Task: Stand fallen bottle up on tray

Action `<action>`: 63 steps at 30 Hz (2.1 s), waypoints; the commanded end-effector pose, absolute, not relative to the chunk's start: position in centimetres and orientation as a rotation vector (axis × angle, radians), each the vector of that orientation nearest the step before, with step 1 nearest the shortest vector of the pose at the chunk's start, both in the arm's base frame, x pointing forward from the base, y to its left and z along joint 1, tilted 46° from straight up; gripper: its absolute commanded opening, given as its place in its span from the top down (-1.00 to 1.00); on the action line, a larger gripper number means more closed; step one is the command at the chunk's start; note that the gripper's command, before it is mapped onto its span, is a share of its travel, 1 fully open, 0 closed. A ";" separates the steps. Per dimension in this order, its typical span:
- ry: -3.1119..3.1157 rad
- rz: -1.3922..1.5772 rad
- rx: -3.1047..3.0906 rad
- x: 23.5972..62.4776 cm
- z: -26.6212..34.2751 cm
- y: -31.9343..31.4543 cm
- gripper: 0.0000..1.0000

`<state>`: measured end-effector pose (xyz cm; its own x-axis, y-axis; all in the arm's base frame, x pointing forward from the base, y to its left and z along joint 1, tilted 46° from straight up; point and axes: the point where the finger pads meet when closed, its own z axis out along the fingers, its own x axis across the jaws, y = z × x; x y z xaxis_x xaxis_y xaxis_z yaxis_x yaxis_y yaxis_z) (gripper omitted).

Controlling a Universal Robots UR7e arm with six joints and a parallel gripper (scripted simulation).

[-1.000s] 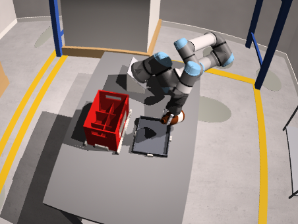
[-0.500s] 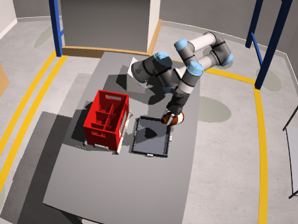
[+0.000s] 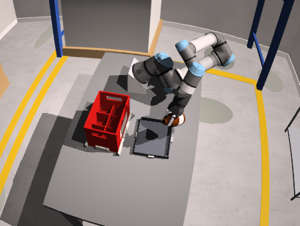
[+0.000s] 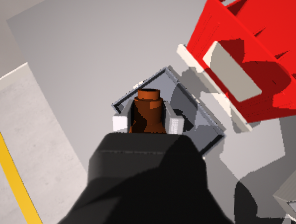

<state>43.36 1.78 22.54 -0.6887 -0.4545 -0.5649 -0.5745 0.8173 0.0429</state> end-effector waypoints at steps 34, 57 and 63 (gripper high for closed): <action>2.452 0.283 -0.758 43.3 22.5 1.9 1.00; 2.450 0.149 -0.716 43.3 22.4 2.0 1.00; 2.444 0.105 -0.698 43.2 22.4 2.0 1.00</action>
